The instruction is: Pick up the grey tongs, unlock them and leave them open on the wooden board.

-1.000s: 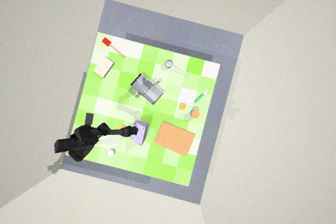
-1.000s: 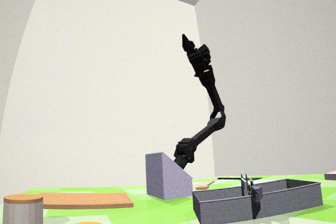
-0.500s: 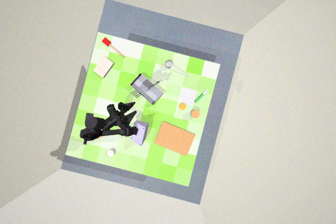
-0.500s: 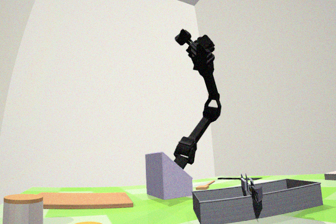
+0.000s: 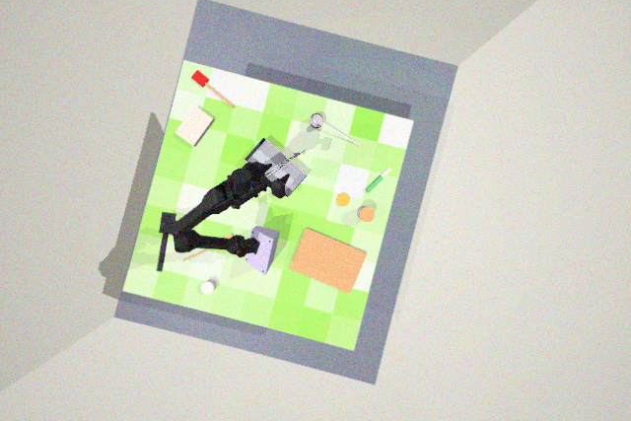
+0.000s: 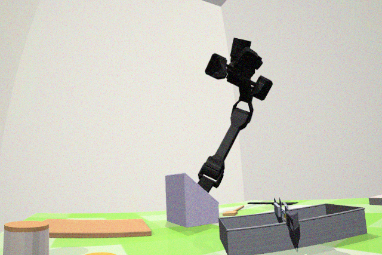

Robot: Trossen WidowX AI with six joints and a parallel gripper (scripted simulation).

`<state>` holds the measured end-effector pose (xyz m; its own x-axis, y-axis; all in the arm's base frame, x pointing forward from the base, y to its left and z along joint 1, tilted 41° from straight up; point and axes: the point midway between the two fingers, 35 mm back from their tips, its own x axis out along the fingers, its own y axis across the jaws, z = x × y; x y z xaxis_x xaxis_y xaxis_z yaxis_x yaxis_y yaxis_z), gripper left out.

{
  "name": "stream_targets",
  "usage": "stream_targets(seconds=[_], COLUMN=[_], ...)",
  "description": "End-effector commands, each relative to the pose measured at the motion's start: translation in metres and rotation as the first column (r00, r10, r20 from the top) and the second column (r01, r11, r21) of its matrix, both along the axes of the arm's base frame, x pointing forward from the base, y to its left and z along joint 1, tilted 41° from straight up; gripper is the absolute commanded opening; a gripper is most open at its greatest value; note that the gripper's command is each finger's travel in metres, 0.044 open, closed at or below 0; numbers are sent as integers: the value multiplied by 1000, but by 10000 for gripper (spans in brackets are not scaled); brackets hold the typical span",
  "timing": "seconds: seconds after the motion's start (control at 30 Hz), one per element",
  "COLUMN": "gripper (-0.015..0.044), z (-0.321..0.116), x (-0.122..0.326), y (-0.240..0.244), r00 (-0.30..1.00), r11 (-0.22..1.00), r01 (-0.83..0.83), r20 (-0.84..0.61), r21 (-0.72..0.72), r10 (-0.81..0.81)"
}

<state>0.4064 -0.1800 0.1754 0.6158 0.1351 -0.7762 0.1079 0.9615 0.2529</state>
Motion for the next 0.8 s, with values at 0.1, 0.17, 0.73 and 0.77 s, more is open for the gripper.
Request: stream_targets(seconds=[0.1, 0.17, 0.73, 0.77], gripper=[440, 440, 440, 440], z=[-70, -91, -159, -159], x=[17, 15, -9, -8], y=[86, 114, 216, 217], r00=[961, 924, 651, 651], r11=[949, 919, 813, 813], r01=[33, 78, 332, 332], r20=[-271, -373, -740, -740], r21=[312, 387, 478, 478], r10=[56, 79, 169, 169])
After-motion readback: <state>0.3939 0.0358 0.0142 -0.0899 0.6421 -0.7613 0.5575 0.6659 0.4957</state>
